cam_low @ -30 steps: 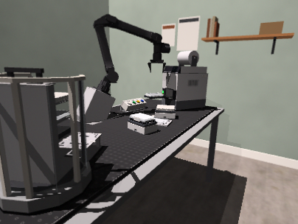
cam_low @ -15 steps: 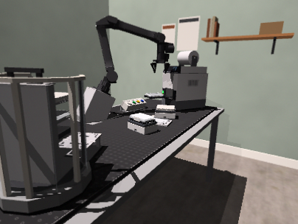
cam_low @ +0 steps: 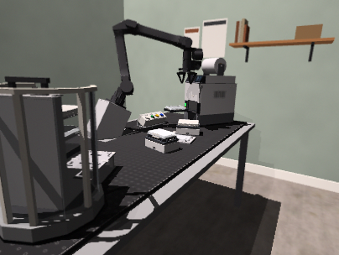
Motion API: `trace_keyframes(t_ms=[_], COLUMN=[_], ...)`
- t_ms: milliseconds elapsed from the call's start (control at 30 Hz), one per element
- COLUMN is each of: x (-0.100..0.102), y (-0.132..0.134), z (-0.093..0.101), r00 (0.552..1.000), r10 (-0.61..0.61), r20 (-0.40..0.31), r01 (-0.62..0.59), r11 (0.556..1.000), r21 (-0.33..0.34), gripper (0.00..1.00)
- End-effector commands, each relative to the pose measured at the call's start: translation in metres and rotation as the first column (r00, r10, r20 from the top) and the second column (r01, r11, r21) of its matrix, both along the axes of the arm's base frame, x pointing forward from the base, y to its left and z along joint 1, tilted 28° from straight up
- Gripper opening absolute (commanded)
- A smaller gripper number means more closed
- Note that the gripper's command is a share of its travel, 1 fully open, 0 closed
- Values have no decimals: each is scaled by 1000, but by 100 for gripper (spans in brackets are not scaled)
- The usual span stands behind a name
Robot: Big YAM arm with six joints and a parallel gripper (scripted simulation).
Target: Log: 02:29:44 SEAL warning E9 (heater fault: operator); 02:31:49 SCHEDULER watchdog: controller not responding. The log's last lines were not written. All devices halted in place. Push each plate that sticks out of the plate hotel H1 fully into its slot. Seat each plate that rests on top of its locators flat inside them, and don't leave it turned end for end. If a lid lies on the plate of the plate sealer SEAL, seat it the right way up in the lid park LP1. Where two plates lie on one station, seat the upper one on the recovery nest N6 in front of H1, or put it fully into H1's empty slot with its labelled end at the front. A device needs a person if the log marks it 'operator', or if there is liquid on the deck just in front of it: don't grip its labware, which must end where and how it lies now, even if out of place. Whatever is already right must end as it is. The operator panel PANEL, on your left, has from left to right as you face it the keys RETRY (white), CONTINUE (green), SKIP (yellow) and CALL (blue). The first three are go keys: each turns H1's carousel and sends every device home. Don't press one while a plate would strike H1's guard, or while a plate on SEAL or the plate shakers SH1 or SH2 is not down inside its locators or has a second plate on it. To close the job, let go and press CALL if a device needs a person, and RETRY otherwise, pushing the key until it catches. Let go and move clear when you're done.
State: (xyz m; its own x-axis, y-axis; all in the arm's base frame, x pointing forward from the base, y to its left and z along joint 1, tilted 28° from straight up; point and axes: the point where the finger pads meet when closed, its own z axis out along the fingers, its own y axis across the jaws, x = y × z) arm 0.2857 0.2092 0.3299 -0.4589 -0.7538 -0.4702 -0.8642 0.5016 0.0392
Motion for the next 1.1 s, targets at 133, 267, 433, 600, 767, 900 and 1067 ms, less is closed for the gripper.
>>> trace_keyframes(t_ms=[133, 267, 433, 600, 767, 900, 1067], x=[32, 44, 51, 62, 72, 80, 87], y=[-11, -18, -24, -38, -51, -62, -70], z=[20, 20, 18, 14, 11, 7, 5], r00=[962, 932, 907, 827, 725, 711, 725], r10=[-254, -333, -383, -502, -604, -616, -604], r20=[-99, -145, -177, -254, -330, -340, -329], r01=[261, 345, 400, 533, 655, 669, 655], r11=[964, 936, 914, 843, 753, 741, 754], r21=[58, 66, 70, 71, 60, 57, 58], gripper=[100, 100, 100, 100, 100, 100, 100])
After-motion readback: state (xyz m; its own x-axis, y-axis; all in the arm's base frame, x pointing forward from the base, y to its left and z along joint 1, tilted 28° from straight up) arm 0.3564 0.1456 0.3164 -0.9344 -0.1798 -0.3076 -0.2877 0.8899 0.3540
